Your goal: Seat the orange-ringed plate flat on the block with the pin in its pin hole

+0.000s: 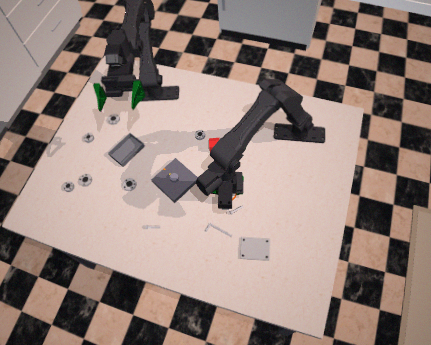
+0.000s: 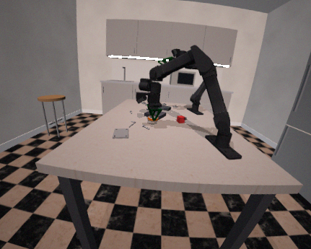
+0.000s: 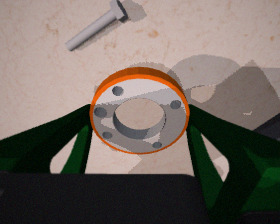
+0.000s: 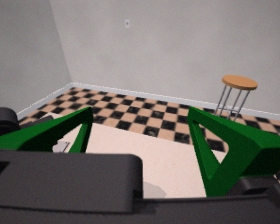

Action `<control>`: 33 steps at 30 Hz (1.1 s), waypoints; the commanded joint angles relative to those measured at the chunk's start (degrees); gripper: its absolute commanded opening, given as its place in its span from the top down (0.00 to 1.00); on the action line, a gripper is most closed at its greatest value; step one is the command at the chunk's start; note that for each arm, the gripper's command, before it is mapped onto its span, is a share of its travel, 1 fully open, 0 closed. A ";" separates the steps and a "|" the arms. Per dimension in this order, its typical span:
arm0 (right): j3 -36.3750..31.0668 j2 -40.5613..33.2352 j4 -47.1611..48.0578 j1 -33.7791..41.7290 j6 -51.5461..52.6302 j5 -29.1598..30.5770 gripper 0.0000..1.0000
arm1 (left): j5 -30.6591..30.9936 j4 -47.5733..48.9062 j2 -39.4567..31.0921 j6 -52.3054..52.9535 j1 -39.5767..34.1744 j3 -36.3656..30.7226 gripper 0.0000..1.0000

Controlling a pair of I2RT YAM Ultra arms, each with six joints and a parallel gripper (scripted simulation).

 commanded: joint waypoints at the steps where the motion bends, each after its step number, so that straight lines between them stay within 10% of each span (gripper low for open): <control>1: 2.21 -1.46 0.73 0.73 0.23 0.49 0.00 | -0.65 -1.63 -2.20 -0.30 0.25 2.31 1.00; 20: 2.21 -1.46 0.73 0.73 0.23 0.49 0.00 | -0.63 -4.64 -3.07 -0.36 0.34 5.34 1.00; 33: 2.21 -1.46 0.73 0.73 0.23 0.49 0.00 | -0.18 -3.21 -5.09 26.94 -20.27 -0.56 1.00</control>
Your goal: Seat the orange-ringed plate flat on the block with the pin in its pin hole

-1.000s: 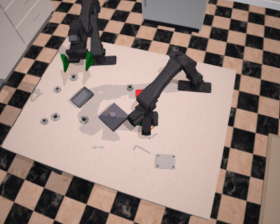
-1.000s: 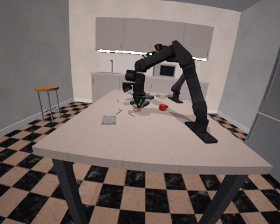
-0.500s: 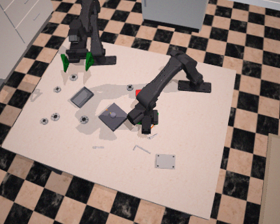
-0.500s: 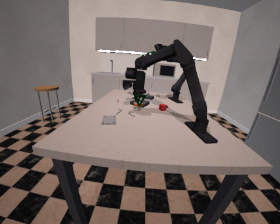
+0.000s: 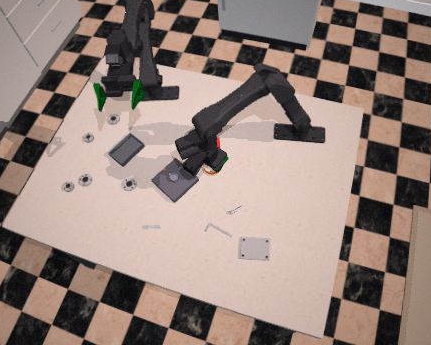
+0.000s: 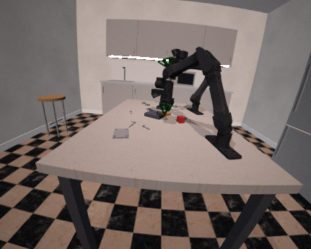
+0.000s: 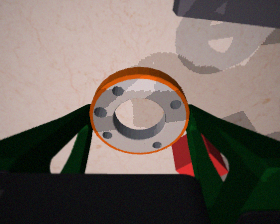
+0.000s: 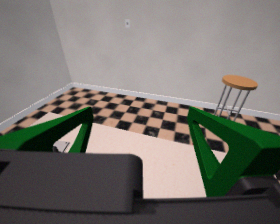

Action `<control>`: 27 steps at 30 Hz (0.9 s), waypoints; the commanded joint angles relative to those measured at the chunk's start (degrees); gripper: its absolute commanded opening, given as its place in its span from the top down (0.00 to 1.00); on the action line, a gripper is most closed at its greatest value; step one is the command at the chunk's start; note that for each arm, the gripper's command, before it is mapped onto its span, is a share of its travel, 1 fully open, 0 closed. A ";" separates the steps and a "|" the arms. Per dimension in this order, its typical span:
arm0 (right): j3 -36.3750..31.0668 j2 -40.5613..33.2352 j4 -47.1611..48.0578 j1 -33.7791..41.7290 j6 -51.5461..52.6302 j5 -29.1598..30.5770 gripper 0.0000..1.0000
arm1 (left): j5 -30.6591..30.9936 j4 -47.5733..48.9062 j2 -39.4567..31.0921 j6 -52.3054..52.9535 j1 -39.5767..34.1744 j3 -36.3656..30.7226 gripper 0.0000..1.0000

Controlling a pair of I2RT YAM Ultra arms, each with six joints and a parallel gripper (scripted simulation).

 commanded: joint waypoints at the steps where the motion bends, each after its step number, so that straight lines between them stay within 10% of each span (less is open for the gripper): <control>1: 2.21 -1.46 0.73 0.73 0.23 0.49 0.00 | -0.07 0.46 -2.92 8.15 -3.24 -0.69 1.00; 27: 2.21 -1.46 0.73 0.73 0.23 0.49 0.00 | 1.03 2.76 -8.01 51.90 -34.47 -7.53 1.00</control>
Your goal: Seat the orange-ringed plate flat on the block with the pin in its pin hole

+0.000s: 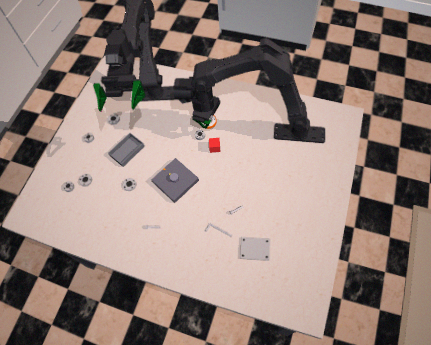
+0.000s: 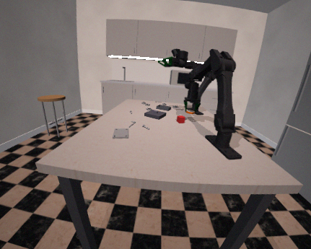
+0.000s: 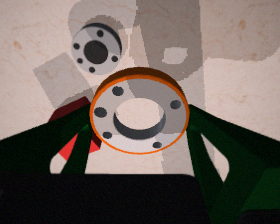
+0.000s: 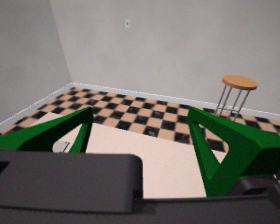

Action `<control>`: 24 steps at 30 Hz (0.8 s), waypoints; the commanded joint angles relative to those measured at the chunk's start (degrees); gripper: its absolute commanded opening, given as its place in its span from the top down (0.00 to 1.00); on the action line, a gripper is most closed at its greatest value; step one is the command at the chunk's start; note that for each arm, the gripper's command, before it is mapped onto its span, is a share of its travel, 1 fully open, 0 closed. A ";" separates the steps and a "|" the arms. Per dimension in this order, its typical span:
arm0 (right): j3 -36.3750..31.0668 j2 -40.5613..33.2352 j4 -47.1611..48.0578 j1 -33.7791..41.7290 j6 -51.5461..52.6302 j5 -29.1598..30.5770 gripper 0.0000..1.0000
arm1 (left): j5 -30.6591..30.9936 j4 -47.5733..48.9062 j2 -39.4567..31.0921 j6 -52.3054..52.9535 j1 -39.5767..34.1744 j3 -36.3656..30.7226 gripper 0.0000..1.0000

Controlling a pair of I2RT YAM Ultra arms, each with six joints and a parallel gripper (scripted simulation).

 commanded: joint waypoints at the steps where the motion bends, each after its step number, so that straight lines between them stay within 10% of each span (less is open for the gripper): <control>1: 2.21 -1.46 0.73 0.73 0.23 0.49 0.00 | 0.95 0.49 -2.74 9.11 -6.15 -1.06 1.00; 15: 2.21 -1.46 0.73 0.73 0.23 0.49 0.00 | 0.16 1.45 -5.46 35.05 -28.07 -5.06 1.00; 24: 2.21 -1.46 0.73 0.73 0.23 0.49 0.00 | 1.06 2.67 -6.82 41.19 -29.97 -3.98 1.00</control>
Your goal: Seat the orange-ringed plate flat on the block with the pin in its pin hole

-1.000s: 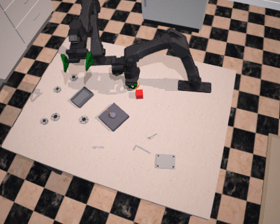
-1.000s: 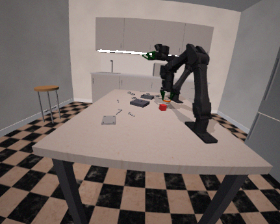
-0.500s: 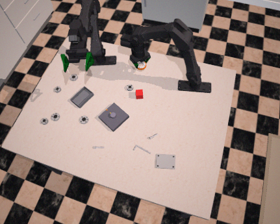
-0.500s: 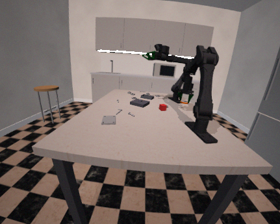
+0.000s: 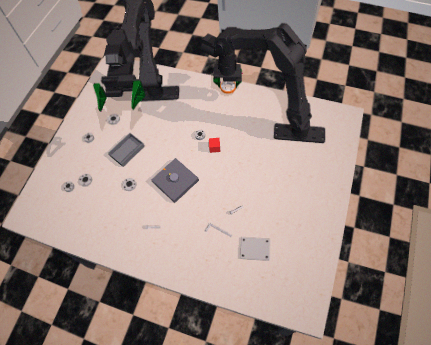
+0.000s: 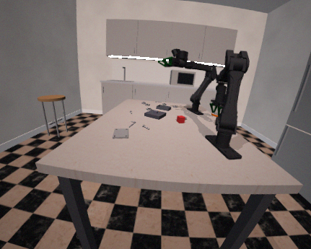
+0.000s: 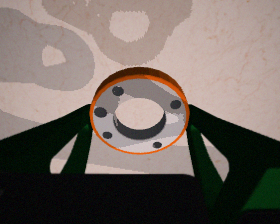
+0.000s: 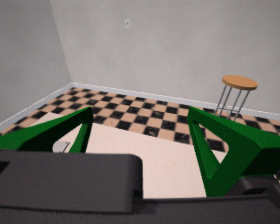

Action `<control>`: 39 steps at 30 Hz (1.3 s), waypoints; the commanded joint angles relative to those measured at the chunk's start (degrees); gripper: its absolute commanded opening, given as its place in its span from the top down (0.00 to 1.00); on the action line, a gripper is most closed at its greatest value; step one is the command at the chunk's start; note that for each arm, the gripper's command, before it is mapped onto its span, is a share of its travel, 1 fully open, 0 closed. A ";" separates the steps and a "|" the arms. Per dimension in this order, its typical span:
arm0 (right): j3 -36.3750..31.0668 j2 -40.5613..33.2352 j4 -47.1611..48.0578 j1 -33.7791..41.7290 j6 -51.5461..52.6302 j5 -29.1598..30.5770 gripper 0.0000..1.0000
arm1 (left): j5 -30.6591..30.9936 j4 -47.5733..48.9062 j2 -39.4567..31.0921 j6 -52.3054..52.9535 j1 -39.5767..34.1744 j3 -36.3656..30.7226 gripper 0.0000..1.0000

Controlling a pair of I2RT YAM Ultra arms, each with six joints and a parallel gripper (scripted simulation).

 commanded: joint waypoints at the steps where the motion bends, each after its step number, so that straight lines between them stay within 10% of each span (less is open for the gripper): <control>1: 2.21 -1.46 0.73 0.73 0.23 0.49 0.00 | 0.89 0.90 -1.82 2.31 0.60 1.94 1.00; 39: 2.21 -1.46 0.73 0.73 0.23 0.49 0.00 | 0.79 7.12 2.40 0.25 -0.01 -5.32 1.00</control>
